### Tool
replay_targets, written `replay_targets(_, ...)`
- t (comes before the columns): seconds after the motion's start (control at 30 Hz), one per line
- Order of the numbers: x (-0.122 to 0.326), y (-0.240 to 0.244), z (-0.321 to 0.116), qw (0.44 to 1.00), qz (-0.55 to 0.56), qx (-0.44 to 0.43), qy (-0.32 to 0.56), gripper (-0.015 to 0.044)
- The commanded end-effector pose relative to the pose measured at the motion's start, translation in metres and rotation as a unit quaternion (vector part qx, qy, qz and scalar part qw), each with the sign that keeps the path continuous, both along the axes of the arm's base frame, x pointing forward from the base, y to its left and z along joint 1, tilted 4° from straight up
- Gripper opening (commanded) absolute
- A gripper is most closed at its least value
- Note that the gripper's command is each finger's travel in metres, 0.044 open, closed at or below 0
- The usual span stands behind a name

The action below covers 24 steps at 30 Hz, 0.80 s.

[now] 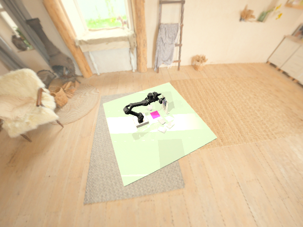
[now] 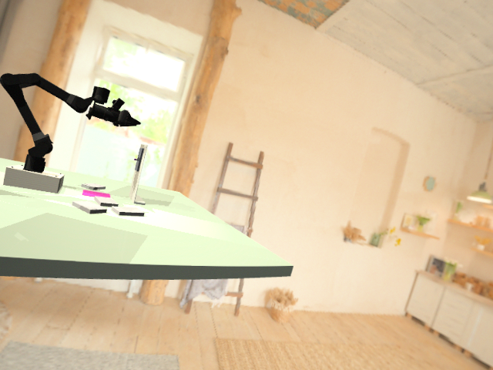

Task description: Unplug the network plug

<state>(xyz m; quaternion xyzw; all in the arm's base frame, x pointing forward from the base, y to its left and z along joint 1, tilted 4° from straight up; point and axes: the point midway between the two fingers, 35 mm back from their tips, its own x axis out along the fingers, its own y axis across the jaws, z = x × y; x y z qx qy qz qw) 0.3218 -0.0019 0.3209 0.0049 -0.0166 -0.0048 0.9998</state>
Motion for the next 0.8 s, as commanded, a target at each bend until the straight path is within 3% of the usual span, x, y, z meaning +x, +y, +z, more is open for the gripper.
replay_targets(0.0, 0.0, 0.0, -0.001, 1.0, -0.001, -0.003, 0.0, 0.0374)
replay_targets(0.27, 0.008, 0.014, -0.032, 0.991, -0.032, -0.127, 0.004, 0.0164)
replay_targets(0.77, -0.005, 0.042, -0.096, 0.924, -0.091, -0.371, 0.035, 0.0156)
